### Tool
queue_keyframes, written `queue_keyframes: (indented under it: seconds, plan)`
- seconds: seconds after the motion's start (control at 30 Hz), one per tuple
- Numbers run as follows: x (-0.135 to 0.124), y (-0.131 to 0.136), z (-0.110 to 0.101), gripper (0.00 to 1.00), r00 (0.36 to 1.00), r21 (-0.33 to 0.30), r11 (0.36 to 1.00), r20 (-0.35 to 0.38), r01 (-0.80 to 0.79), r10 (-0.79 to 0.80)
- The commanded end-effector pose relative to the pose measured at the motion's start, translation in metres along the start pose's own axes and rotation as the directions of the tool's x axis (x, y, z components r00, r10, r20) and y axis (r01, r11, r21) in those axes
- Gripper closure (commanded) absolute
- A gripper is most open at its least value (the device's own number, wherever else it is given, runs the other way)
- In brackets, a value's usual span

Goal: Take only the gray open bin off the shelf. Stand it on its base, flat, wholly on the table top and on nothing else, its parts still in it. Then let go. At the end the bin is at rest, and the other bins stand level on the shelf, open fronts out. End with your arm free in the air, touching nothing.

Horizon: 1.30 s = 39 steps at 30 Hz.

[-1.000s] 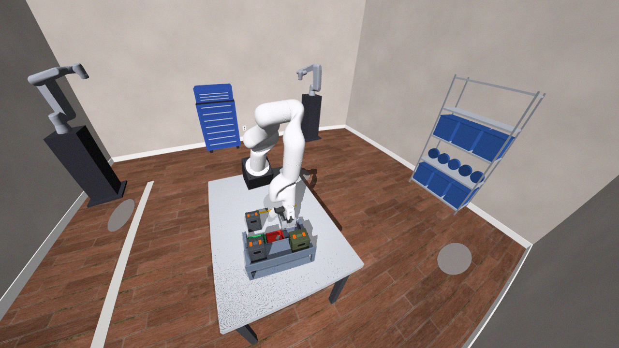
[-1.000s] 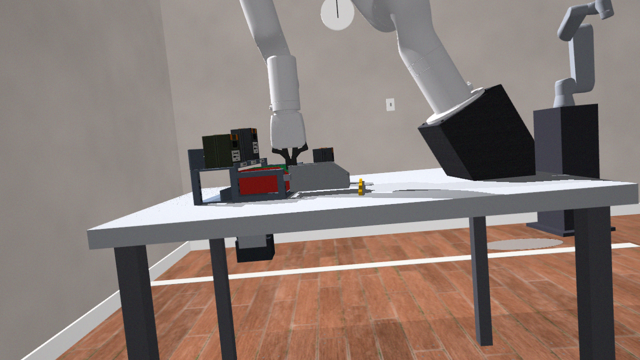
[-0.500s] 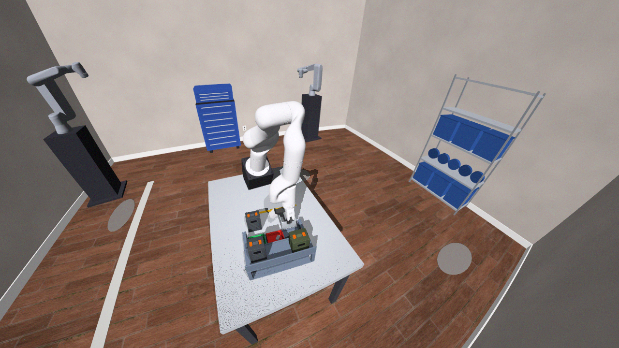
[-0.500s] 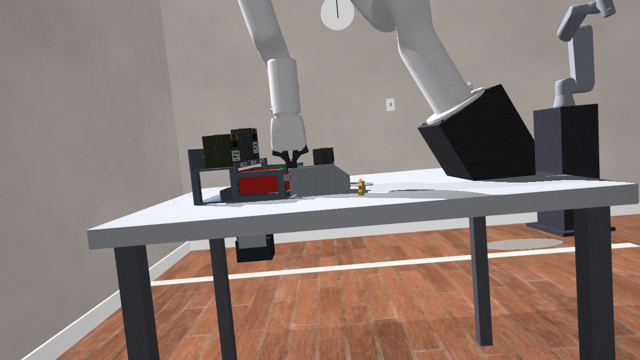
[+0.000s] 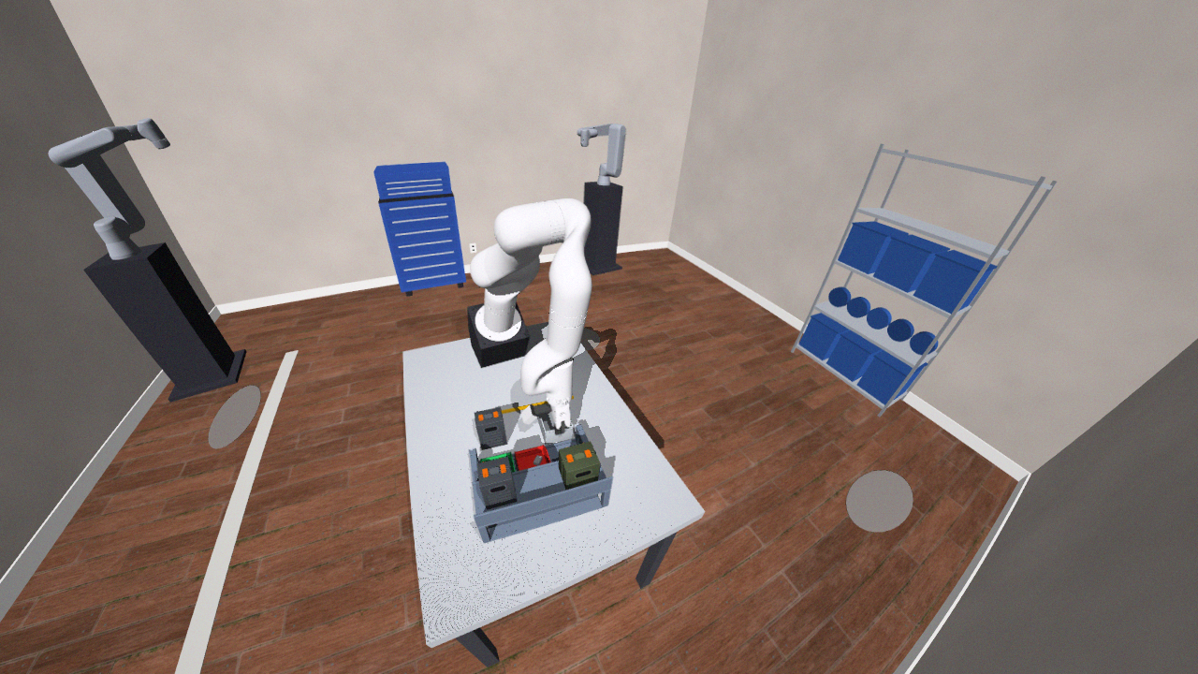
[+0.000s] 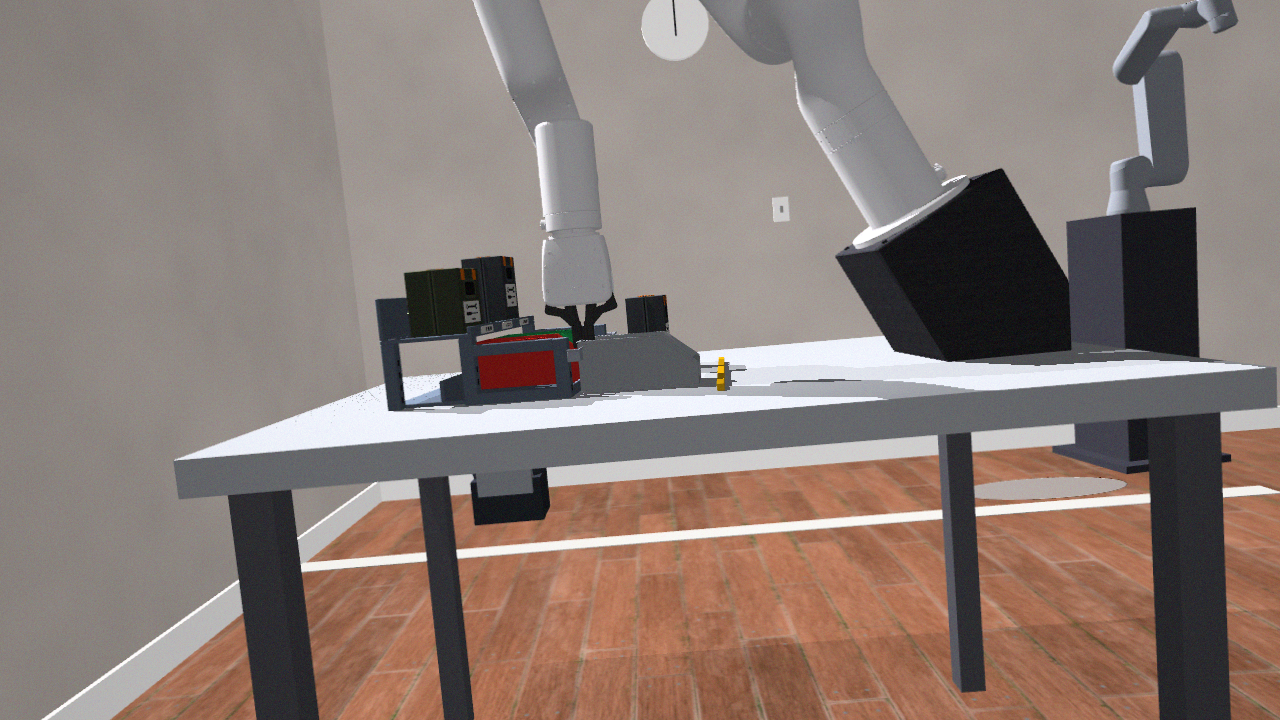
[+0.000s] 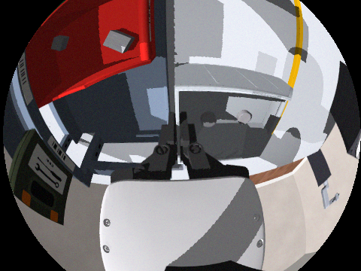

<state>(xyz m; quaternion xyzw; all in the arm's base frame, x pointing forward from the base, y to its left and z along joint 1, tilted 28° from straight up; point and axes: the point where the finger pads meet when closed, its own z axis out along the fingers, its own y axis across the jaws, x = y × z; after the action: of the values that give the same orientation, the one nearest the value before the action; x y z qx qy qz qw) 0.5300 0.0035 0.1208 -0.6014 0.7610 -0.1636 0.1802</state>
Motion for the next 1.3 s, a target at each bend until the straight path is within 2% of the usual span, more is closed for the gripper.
queue_keyframes:
  seconds: [0.0, 0.27, 0.3, 1.27]
  plan:
    - [-0.0002, -0.0007, 0.0005, 1.0, 1.0, 0.001, 1.0, 0.0, 0.0, 0.0]
    - [-0.0002, -0.0007, 0.0005, 1.0, 1.0, 0.001, 1.0, 0.0, 0.0, 0.0]
    - [-0.0002, -0.0007, 0.0005, 0.67, 1.0, 0.001, 1.0, 0.0, 0.0, 0.0]
    - [-0.0002, -0.0007, 0.0005, 0.67, 1.0, 0.001, 1.0, 0.0, 0.0, 0.0]
